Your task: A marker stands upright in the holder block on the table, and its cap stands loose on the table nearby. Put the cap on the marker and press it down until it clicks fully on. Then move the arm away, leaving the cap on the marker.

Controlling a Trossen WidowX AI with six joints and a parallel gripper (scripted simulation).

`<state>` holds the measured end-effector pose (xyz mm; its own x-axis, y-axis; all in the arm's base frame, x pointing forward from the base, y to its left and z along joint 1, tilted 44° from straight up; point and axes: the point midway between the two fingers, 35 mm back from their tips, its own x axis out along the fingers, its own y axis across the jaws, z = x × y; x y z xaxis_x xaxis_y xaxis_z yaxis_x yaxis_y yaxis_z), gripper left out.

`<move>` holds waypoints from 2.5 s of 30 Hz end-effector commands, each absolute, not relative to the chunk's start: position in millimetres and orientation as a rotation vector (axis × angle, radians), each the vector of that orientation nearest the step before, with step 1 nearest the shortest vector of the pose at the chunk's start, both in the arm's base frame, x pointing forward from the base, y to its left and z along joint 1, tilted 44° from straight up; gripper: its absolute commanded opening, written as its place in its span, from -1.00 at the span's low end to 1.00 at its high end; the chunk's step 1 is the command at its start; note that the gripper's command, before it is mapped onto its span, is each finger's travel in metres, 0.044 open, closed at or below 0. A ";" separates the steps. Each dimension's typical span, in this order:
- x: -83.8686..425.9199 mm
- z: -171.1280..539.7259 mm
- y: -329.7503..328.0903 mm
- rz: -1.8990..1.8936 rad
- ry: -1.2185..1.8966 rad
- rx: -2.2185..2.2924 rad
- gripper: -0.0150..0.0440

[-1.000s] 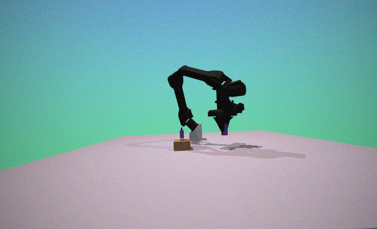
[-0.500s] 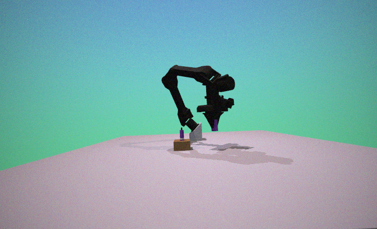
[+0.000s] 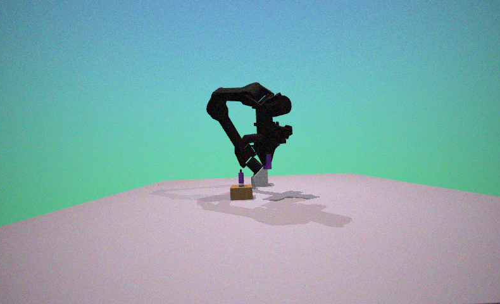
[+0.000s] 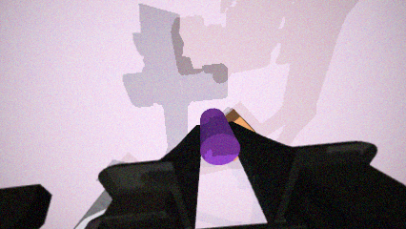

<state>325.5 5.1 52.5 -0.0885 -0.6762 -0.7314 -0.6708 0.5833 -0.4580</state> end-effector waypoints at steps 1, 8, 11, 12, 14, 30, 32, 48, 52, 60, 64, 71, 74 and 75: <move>322.7 67.5 -3.7 -0.008 1.786 -1.114 -0.49; 316.0 91.8 -18.7 -0.010 1.788 -1.116 -0.49; 312.5 101.9 -25.0 -0.011 1.789 -1.117 -0.49; 311.2 105.3 -27.2 -0.012 1.789 -1.117 -0.49; 308.5 111.9 -31.4 -0.013 1.790 -1.118 -0.49; 299.3 124.9 -47.3 -0.017 1.792 -1.120 -0.49; 299.4 123.9 -48.2 -0.016 1.792 -1.120 -0.49; 298.3 105.7 -65.7 -0.016 1.791 -1.120 -0.49; 297.6 101.0 -70.3 -0.017 1.791 -1.120 -0.49; 295.9 92.0 -79.4 -0.018 1.791 -1.121 -0.49; 294.8 87.8 -83.8 -0.019 1.791 -1.121 -0.49; 294.6 87.2 -84.5 -0.019 1.792 -1.121 -0.49; 294.2 87.0 -83.4 -0.016 1.794 -1.115 -0.22; 294.2 87.0 -83.4 -0.016 1.794 -1.115 -0.14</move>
